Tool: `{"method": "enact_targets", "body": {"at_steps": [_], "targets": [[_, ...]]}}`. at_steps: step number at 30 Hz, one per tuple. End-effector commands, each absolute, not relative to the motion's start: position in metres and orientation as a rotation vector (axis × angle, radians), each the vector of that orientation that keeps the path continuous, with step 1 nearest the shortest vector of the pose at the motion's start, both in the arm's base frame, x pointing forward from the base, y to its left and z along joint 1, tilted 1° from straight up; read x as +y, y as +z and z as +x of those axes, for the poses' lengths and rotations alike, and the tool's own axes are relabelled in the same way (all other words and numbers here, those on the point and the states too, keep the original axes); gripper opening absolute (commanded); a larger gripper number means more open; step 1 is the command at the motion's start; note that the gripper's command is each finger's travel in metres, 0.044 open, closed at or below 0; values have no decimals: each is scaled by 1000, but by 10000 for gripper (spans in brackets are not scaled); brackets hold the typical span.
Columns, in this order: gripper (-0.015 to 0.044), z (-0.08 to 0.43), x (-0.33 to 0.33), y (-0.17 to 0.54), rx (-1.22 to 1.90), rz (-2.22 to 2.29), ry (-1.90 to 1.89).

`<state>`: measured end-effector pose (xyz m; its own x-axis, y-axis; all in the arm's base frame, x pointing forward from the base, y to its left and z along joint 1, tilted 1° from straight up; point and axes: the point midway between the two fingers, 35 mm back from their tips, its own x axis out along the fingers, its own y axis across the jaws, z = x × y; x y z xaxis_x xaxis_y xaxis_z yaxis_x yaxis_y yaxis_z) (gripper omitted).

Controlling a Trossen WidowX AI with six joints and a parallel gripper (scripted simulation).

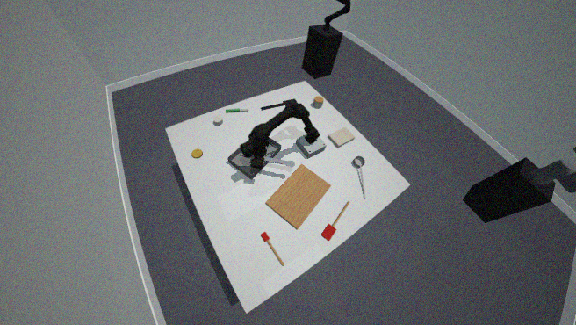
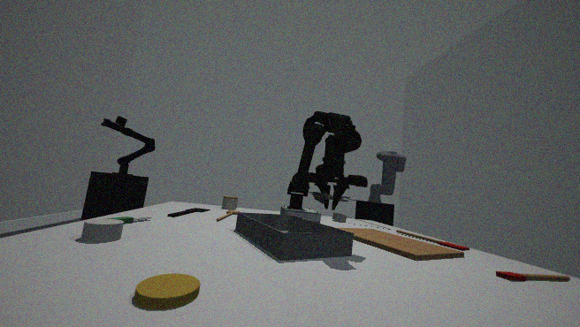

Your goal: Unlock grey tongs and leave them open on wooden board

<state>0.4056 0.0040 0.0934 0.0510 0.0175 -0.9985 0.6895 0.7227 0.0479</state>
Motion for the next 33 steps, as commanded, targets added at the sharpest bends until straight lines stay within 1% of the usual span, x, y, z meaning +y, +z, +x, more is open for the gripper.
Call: {"method": "enact_targets", "body": {"at_steps": [1, 6, 15, 33], "targets": [[-150, 404, 35, 98, 1462, 531, -481], [-150, 400, 64, 99, 1480, 452, -402], [-150, 397, 77, 100, 1485, 418, -368], [-150, 356, 188, 100, 1520, 101, -47]]}}
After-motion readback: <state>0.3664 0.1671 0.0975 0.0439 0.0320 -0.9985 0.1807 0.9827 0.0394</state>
